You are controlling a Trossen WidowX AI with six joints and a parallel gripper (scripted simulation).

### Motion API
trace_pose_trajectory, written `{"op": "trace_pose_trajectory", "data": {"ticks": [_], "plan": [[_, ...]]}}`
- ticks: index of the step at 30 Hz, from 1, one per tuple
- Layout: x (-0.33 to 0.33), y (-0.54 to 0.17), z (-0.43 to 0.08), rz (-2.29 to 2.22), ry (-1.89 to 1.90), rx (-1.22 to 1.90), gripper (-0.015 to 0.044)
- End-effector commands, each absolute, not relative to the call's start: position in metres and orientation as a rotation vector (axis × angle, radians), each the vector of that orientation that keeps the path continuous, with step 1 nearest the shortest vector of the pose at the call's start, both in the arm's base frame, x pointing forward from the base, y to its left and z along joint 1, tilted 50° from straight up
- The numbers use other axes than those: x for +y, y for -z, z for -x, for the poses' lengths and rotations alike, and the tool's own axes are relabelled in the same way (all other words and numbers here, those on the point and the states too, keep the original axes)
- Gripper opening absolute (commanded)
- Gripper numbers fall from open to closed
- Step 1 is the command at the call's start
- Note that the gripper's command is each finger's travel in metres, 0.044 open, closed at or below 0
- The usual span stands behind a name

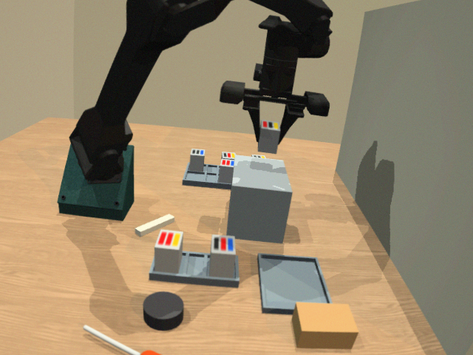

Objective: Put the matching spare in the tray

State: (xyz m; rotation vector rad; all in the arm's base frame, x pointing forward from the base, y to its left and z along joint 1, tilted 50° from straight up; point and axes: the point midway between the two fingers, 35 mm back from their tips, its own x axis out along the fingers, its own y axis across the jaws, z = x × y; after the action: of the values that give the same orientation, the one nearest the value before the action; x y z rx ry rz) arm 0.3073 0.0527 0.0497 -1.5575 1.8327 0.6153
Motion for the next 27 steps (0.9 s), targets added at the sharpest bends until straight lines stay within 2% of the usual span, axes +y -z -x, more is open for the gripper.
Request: {"op": "trace_pose_trajectory", "data": {"ticks": [1, 11, 21, 27], "plan": [[0.032, -0.074, -0.321, 1.572, -0.609, 1.821, 0.0000], [-0.033, -0.132, -0.334, 1.604, -0.586, 1.842, 0.0000], [-0.097, -0.191, -0.325, 1.629, -0.550, 1.897, 0.0000], [-0.104, -0.197, -0.323, 1.633, -0.547, 1.906, 0.0000]]}}
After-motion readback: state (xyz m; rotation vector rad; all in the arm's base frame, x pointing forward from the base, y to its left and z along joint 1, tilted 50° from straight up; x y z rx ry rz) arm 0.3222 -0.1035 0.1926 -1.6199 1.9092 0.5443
